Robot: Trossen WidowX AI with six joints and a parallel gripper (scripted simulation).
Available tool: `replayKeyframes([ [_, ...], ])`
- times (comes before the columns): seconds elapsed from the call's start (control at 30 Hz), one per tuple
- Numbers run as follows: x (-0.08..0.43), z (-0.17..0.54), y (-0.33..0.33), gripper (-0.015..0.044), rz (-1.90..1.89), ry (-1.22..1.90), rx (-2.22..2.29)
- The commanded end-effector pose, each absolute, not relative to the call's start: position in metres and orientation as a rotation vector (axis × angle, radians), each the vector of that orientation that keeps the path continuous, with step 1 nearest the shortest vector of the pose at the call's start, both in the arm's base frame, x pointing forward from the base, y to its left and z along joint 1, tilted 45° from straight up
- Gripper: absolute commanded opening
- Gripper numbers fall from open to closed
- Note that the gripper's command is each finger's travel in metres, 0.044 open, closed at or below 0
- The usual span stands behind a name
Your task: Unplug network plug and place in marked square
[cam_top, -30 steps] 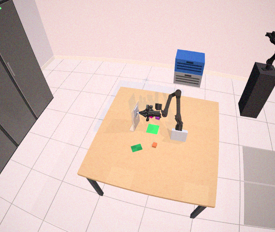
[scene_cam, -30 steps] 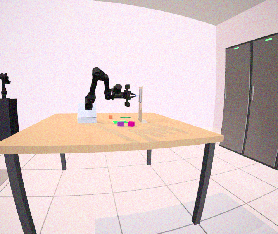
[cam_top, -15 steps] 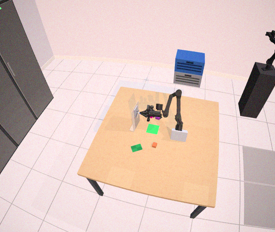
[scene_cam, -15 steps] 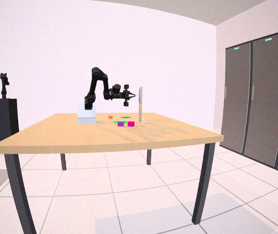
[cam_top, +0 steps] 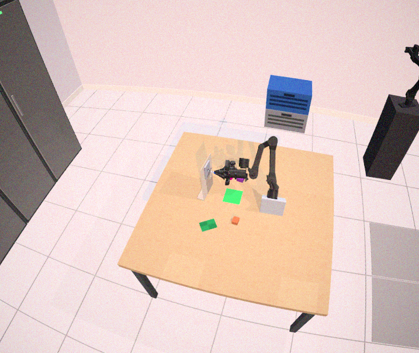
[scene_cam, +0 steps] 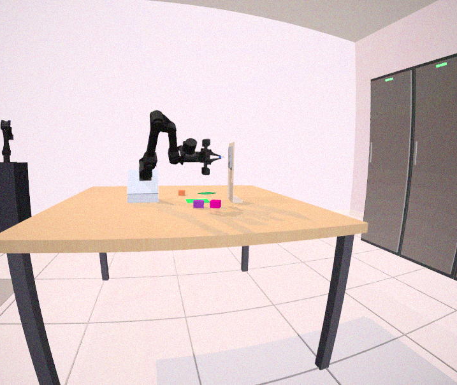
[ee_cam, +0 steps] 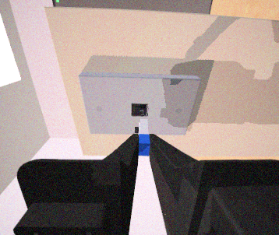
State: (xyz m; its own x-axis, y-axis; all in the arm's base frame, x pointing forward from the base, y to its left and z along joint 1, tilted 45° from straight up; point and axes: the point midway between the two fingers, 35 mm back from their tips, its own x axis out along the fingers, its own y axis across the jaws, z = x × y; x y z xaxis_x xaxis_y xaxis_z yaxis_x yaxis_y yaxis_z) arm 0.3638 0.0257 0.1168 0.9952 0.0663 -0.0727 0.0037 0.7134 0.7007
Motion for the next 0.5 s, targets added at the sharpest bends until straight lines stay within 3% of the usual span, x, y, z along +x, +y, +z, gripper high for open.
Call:
replayKeyframes([
  [0.0,0.359,0.1155,0.0255,0.0,0.031,0.096,0.779],
  [0.47,0.3511,0.1142,0.0267,0.0,0.03,0.097,0.779],
])
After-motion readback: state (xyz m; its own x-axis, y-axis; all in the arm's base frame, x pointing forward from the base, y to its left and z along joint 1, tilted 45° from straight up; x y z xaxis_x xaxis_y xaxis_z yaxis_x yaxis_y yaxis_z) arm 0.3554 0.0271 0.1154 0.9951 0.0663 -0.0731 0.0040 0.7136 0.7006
